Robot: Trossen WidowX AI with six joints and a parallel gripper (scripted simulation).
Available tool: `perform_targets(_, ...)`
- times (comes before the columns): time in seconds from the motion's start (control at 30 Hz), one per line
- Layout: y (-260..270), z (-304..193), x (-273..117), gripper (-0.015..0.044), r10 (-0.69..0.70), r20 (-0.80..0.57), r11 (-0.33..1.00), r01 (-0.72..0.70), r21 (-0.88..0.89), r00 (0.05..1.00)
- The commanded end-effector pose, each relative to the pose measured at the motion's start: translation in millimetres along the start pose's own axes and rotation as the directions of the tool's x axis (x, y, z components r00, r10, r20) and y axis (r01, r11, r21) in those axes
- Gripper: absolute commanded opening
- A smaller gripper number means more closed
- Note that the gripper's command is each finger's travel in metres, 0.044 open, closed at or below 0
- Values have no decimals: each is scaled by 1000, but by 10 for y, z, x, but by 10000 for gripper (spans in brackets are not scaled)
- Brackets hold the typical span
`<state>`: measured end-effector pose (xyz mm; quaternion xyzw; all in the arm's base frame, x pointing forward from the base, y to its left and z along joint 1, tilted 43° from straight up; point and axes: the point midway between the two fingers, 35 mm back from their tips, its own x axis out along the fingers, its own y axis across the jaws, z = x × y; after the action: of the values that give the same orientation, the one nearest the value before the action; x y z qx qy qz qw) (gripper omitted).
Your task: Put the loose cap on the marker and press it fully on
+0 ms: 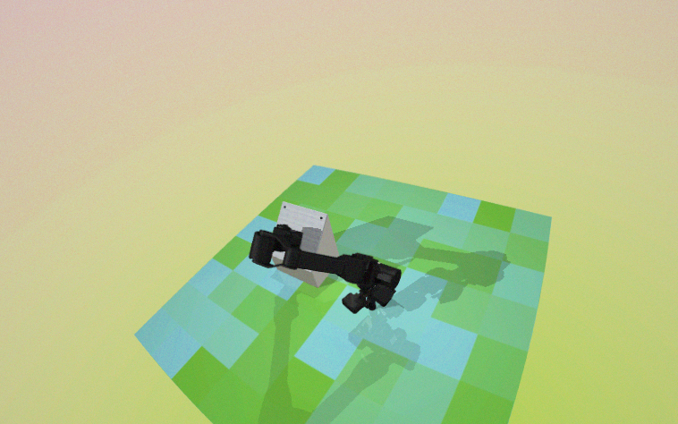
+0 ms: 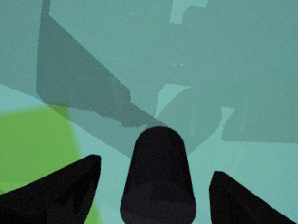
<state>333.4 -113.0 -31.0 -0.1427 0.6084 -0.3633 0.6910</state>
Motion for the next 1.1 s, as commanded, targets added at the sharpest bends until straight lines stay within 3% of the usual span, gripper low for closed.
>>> perform_targets(0.0,-7,-25,77,239,-5,-4,1000,5,-10,1000)
perform_targets(0.2,-12,-31,146,239,-6,-4,1000,6,-11,1000)
perform_targets(0.33,-15,-31,146,134,-6,-4,1000,6,-11,1000)
perform_targets(0.63,-12,-32,146,74,-6,-4,1000,6,-11,1000)
perform_targets(0.73,-8,-31,120,0,-4,-5,1000,4,-14,1000)
perform_targets(1.07,5,-19,-106,0,-1,-5,1000,1,-15,1000)
